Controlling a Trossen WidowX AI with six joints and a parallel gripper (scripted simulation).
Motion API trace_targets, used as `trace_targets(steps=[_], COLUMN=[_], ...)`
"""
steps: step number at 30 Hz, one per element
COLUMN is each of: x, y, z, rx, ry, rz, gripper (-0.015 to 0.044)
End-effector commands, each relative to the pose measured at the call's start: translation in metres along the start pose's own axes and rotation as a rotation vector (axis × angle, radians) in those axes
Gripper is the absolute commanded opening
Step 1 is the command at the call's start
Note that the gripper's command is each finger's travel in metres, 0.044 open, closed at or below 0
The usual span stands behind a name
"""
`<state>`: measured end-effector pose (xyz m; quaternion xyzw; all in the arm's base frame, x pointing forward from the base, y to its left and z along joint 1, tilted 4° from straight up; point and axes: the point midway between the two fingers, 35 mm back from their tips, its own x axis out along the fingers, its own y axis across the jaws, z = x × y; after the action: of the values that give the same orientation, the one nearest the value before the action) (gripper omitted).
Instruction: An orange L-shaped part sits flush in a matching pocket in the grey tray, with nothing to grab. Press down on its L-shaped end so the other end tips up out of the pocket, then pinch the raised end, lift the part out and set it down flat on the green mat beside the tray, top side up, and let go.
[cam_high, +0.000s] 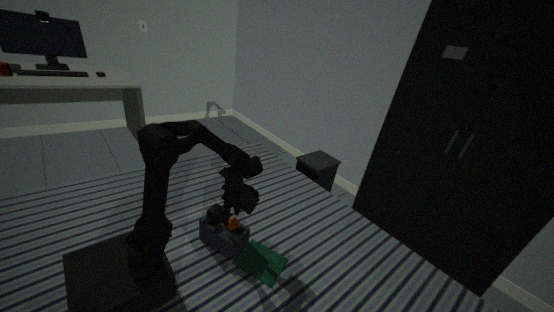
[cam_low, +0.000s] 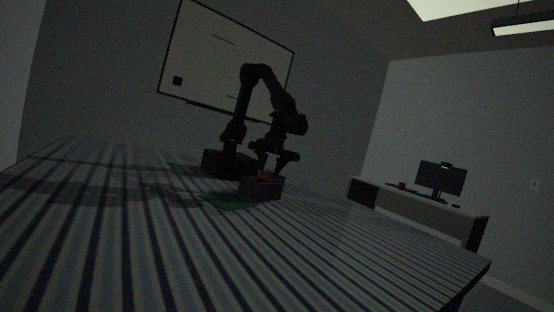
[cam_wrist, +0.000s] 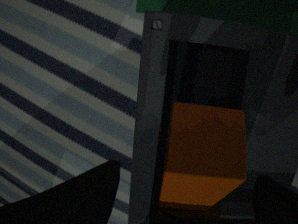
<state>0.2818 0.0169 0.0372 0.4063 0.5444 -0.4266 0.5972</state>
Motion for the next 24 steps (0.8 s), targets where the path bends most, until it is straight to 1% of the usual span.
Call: trace_targets(steps=[1, 8, 13, 18, 24], x=[0.01, 0.021, 0.022, 0.018, 0.018], y=[-0.002, -0.003, -0.003, -0.002, -0.002], z=[0.0, 0.0, 0.0, 0.0, 0.0], rx=[-0.001, -0.001, -0.001, 0.004, 0.004], ry=[0.0, 0.0, 0.0, 0.001, 0.001], rz=[-0.013, -0.013, -0.013, -0.004, -0.004], gripper=[0.028, 0.028, 0.028, 0.0149, 0.0109])
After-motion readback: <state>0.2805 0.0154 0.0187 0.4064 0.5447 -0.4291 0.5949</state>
